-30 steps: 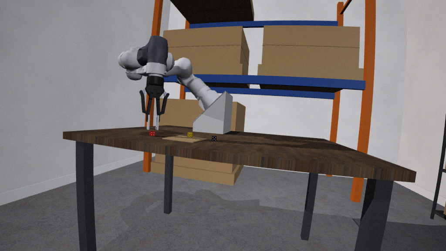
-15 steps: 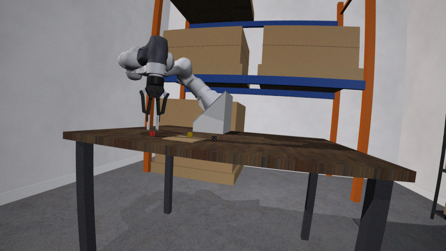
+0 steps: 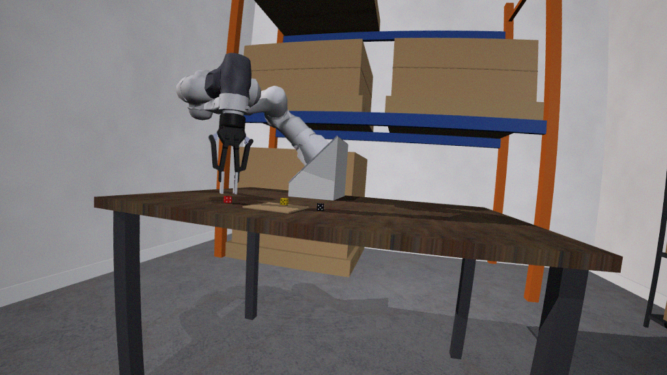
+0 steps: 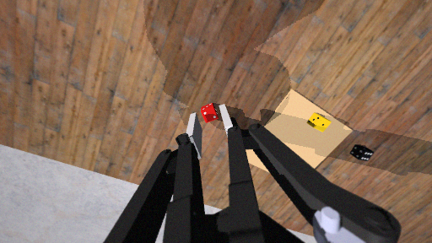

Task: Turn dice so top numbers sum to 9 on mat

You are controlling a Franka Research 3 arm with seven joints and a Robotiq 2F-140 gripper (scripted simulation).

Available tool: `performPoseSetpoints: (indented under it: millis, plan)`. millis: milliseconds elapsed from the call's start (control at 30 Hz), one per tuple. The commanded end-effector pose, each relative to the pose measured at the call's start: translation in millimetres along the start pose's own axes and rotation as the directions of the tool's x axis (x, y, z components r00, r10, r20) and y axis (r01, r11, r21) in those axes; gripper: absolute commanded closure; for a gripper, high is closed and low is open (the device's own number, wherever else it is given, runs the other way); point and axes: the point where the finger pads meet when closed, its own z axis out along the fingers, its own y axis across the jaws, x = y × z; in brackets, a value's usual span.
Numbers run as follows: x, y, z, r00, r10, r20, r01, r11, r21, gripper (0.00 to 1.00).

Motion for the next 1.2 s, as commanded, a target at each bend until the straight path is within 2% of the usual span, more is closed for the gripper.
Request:
performPoseSetpoints:
  millis: [0,1167]
  plan:
    - [-1.8,-0.1,-0.2,1.0,0.004,0.003,-0.004,1.0,0.001,0.79]
    - [-1.8,-0.1,4.2,1.0,0.004,0.003,-0.004,1.0,0.001,0.79]
